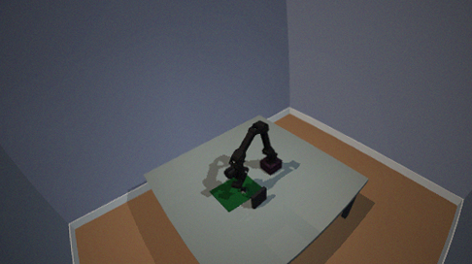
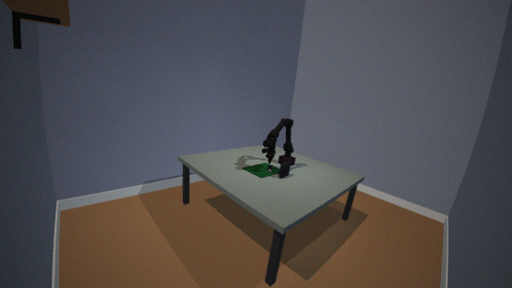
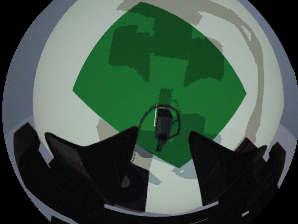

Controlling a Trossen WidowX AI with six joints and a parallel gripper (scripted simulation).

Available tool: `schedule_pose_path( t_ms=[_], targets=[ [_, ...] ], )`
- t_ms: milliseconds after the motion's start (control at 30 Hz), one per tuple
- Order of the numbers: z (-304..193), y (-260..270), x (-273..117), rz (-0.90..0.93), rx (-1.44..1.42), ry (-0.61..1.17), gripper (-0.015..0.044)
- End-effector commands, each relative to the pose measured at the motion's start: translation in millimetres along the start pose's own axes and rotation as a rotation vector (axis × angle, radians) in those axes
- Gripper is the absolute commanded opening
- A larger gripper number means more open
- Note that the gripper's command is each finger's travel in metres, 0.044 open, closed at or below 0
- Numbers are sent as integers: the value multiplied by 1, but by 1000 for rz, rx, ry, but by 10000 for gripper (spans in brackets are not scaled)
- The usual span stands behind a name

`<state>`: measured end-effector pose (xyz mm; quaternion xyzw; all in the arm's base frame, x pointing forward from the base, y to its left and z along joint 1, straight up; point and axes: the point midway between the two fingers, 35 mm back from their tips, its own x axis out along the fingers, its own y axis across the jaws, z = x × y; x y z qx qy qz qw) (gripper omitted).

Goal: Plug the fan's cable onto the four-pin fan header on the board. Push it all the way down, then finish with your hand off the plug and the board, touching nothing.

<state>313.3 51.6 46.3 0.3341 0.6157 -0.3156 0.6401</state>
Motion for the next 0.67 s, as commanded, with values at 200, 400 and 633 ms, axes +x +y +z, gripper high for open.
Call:
schedule_pose_path(
  t_ms=[200, 400, 633],
  targets=[
    [70, 19, -7, -2, 1, -6, 260],
    [118, 23, -6, -2, 1, -10, 260],
    [118, 23, -6, -2, 1, -10, 260]
  ],
)
